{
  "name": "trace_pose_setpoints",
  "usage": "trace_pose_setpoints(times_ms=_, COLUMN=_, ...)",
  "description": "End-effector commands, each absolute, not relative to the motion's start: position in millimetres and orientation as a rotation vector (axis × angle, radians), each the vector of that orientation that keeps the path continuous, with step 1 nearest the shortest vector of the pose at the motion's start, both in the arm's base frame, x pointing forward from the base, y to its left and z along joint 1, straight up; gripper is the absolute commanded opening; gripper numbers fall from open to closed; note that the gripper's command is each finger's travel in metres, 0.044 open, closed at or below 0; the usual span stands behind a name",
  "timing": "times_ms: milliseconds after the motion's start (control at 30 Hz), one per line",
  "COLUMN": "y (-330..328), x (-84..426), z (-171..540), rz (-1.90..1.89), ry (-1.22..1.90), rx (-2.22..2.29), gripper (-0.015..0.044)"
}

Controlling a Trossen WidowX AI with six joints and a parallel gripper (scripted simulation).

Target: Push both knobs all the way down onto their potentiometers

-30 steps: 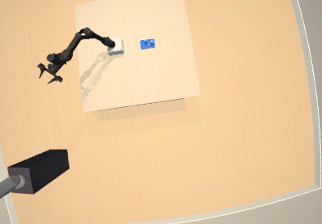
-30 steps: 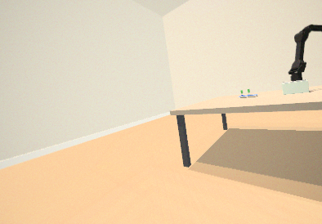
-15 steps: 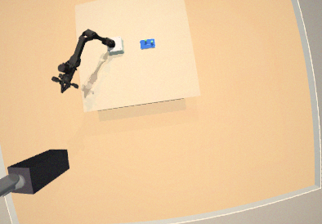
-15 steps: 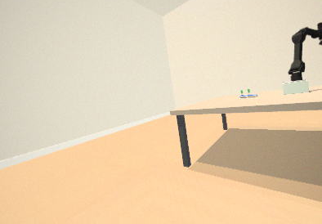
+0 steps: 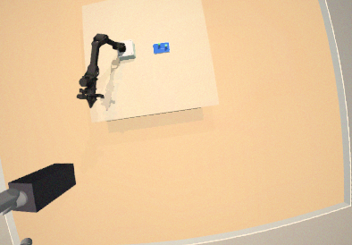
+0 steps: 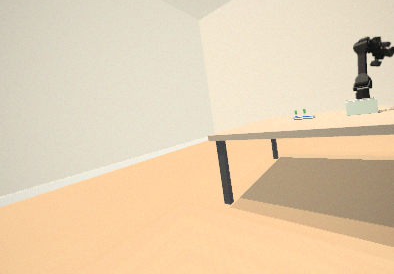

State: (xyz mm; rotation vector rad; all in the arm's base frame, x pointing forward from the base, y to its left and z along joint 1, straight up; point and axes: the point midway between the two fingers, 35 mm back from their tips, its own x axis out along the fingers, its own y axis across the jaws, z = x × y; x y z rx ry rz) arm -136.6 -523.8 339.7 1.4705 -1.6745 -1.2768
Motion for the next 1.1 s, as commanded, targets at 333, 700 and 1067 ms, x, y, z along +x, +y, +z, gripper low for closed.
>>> trace_pose_setpoints(times_ms=333, y=-533.8, x=-1.3, z=289.6, rz=-1.386, ry=-1.182, rx=1.605, gripper=0.0)
trace_pose_setpoints(times_ms=700, y=-514.9, x=98.0, z=255.5, rz=-1.407, ry=-0.789, rx=1.627, gripper=0.0)
trace_pose_setpoints(times_ms=1067, y=-475.0, x=189.0, z=222.8, rz=-1.375, ry=-0.4, rx=1.592, gripper=0.0)
